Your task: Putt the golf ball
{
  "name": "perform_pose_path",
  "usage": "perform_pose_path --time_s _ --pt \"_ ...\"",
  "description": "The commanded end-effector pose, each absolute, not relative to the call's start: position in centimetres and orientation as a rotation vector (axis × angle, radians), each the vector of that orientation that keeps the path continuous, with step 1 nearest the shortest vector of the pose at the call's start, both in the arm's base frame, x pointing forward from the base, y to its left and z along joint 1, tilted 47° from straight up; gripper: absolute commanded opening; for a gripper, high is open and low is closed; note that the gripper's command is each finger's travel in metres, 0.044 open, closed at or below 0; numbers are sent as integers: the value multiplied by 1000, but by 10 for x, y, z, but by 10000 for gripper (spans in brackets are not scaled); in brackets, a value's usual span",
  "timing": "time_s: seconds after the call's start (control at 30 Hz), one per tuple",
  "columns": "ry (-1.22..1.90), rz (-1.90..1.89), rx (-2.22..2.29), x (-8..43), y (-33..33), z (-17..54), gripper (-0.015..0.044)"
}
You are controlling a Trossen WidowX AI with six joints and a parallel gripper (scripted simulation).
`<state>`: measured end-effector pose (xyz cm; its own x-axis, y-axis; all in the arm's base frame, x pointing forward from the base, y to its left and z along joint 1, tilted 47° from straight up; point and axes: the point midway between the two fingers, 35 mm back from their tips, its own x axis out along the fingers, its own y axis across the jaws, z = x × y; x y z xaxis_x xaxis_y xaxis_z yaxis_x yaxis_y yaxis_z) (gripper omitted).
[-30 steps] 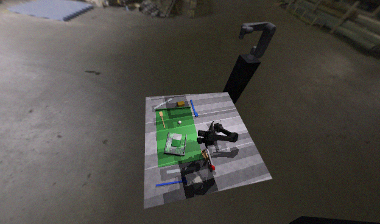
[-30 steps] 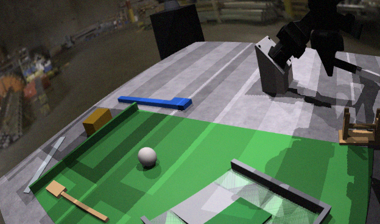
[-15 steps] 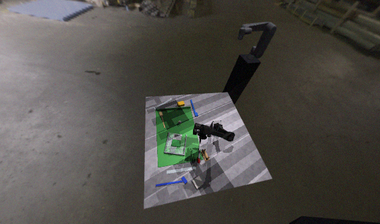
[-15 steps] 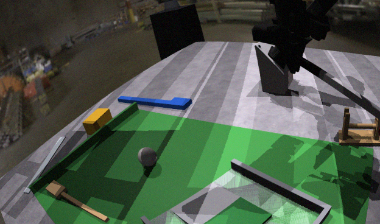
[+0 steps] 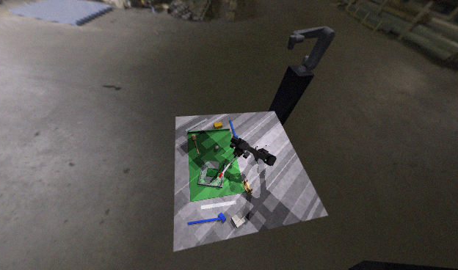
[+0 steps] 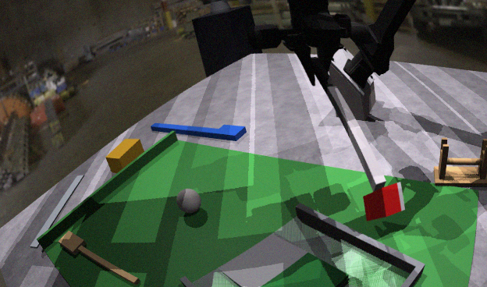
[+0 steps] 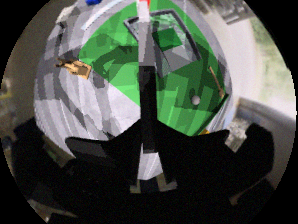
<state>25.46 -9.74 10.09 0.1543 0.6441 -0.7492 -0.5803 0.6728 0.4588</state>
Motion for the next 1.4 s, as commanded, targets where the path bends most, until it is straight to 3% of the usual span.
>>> perform_pose_path --time_s 0.0,0.77,1.37 --pt "1189 781 212 247 -119 79 0" --pt "1481 319 935 174 -188 -33 0" --pt "1487 308 956 176 -163 -62 0"
